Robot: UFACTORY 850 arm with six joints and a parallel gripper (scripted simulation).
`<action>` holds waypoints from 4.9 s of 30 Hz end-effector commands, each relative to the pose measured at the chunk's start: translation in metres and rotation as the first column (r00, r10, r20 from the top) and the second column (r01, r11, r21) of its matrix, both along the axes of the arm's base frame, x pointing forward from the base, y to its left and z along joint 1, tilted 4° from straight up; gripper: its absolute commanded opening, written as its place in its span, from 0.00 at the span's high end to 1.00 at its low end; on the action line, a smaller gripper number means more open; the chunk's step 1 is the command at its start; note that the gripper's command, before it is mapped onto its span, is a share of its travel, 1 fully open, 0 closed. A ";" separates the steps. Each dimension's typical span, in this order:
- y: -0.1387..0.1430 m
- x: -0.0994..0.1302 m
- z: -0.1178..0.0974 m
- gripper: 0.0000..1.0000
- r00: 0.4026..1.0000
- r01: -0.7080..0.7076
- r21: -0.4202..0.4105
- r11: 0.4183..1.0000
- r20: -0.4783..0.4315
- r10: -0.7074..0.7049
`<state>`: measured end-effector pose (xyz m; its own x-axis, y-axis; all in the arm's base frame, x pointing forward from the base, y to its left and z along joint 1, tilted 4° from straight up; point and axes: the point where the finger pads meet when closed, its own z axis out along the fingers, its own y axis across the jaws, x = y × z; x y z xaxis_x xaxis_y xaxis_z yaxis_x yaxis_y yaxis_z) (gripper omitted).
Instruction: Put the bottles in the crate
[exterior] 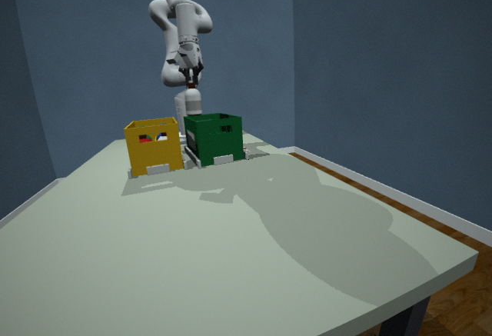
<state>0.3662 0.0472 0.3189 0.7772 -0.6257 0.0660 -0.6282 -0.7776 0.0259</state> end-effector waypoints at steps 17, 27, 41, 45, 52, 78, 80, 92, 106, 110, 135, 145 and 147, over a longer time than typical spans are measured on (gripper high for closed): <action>0.001 0.000 0.001 1.00 1.000 0.000 0.000 1.000 0.002 0.000; 0.001 -0.001 0.001 1.00 1.000 0.000 0.000 1.000 0.002 0.000; 0.000 -0.001 0.001 1.00 1.000 0.000 0.000 1.000 0.002 0.000; 0.000 -0.001 0.001 1.00 1.000 0.000 0.000 1.000 0.002 0.000; 0.000 -0.001 -0.001 1.00 1.000 0.000 0.000 1.000 0.002 0.000; -0.002 0.000 -0.025 1.00 1.000 0.000 0.000 1.000 0.002 0.000; -0.002 0.000 -0.026 1.00 1.000 0.000 0.000 1.000 0.002 0.000; -0.002 0.000 -0.037 1.00 1.000 0.000 0.000 1.000 0.002 0.000; -0.003 0.001 -0.049 1.00 1.000 0.000 0.000 1.000 0.002 0.000; -0.003 0.001 -0.053 1.00 1.000 0.000 0.000 1.000 0.002 0.000; -0.005 0.002 -0.074 1.00 1.000 0.000 0.000 1.000 0.002 0.000; -0.005 0.002 -0.084 1.00 1.000 0.000 0.000 1.000 0.002 0.000; -0.005 0.002 -0.086 1.00 1.000 0.000 0.000 1.000 0.002 0.000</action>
